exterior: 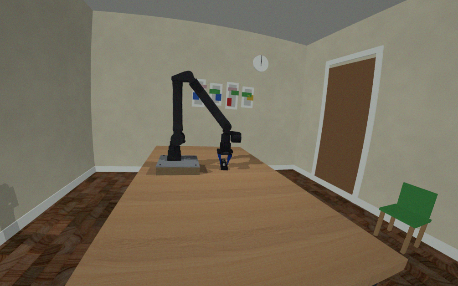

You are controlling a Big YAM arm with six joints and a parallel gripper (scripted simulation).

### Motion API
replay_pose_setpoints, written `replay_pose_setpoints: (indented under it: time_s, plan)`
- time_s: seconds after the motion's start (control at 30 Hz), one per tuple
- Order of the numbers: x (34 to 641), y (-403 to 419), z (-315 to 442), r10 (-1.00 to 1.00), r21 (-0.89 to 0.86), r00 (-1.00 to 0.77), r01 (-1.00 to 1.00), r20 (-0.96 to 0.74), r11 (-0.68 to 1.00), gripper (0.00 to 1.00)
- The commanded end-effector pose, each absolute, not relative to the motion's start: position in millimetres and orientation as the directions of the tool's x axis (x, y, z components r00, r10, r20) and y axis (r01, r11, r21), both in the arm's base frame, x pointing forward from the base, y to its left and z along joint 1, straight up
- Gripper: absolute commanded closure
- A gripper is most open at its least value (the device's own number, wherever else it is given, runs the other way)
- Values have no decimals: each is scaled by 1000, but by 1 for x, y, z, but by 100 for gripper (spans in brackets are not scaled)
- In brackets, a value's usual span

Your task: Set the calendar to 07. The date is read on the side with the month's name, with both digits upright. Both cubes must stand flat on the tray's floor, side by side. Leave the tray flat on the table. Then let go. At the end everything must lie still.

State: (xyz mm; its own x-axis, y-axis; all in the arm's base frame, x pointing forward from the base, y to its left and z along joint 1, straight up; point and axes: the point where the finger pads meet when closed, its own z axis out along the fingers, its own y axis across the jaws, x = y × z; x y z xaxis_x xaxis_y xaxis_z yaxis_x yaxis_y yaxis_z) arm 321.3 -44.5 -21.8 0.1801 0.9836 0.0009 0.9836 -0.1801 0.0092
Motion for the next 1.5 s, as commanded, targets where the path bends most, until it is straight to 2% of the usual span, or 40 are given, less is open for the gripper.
replay_pose_setpoints:
  time_s: [0.0,1.1,1.13,1.47]
  plan:
    - [328,-49,-17,984,28,180,983,-3,-179,53]
    - [328,-49,-17,984,28,180,983,-3,-179,53]
    - [328,-49,-17,984,28,180,983,-3,-179,72]
    - [328,-49,-17,984,28,180,983,-3,-180,72]
